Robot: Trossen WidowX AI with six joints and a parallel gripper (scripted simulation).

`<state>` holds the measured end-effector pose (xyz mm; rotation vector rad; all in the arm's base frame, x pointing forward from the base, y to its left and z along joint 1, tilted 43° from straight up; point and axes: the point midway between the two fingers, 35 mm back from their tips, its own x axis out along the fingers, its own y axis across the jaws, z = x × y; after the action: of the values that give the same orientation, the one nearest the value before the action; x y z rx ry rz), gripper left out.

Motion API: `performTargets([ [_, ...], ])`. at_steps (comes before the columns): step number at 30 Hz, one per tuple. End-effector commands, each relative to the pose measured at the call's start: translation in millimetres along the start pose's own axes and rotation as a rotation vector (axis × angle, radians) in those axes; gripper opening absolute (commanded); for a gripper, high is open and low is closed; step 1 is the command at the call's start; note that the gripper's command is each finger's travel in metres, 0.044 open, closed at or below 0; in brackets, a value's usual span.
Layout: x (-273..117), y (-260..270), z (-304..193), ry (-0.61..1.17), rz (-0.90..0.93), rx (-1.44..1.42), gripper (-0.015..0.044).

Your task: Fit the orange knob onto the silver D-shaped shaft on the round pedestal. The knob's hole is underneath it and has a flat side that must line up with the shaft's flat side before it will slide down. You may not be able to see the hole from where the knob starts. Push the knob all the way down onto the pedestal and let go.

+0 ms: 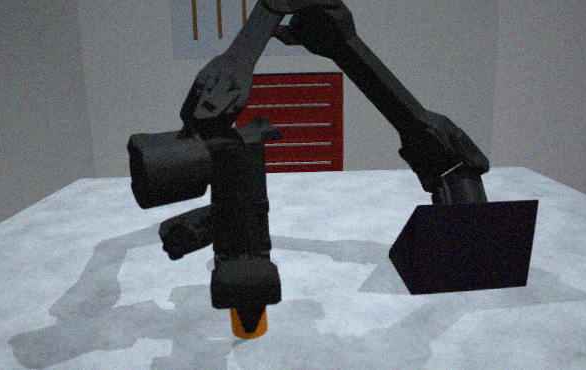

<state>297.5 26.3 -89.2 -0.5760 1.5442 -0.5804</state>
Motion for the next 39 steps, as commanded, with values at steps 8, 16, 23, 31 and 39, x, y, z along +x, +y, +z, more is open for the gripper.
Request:
performTargets([
  [8,0.6,1.0,0.6,-0.007,0.0,-0.001,0.0131],
  [16,0.6,1.0,0.6,-0.007,0.0,-0.001,0.024],
  [23,0.6,1.0,0.6,-0.007,0.0,-0.001,0.024],
  [31,-22.0,2.4,2.6,-0.008,0.001,-0.003,0.0319],
  [39,-80.0,2.3,-0.1,-0.007,-0.002,-0.008,0.044],
])
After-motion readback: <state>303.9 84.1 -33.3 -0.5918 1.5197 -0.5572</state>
